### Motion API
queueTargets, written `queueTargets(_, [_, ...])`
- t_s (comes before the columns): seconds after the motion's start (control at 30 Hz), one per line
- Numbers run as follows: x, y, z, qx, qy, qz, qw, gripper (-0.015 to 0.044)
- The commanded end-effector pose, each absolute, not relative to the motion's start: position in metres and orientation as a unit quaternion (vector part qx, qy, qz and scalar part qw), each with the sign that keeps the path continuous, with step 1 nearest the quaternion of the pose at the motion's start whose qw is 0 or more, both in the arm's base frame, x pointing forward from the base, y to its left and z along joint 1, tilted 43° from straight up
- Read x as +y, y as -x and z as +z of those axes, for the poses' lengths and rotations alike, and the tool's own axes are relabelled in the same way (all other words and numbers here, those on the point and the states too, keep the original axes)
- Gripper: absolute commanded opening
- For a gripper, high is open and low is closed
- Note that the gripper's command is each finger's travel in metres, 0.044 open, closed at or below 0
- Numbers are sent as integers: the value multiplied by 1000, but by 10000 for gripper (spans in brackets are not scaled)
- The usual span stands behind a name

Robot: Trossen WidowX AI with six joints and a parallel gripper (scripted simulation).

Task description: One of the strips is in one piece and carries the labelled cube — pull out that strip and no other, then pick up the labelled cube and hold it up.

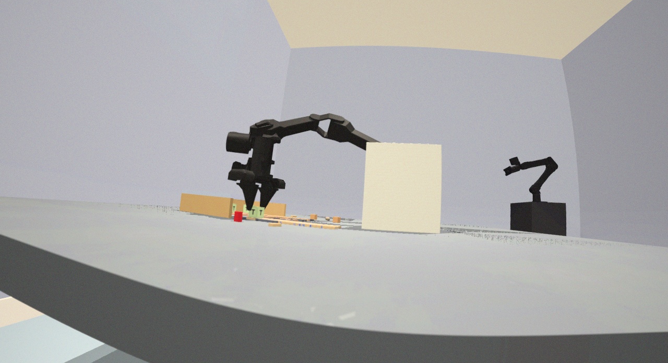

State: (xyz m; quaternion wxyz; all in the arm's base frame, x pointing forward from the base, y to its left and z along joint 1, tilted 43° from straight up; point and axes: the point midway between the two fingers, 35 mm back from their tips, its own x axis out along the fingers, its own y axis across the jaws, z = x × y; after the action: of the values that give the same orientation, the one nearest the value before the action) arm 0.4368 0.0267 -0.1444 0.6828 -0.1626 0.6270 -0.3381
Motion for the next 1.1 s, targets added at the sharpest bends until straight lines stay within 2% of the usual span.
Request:
queueTargets(0.0, [21,-433,-153,631,168,-339,678,250])
queueTargets(0.33, [19,-433,-155,630,168,-339,678,250])
queueTargets(0.47, [20,-434,-152,629,164,-339,680,145])
queueTargets(0.67, [20,-434,-152,629,164,-339,680,105])
queueTargets(0.8, [22,-435,-150,629,168,-335,681,0])
queueTargets(1.07, [31,-416,-133,630,172,-332,681,0])
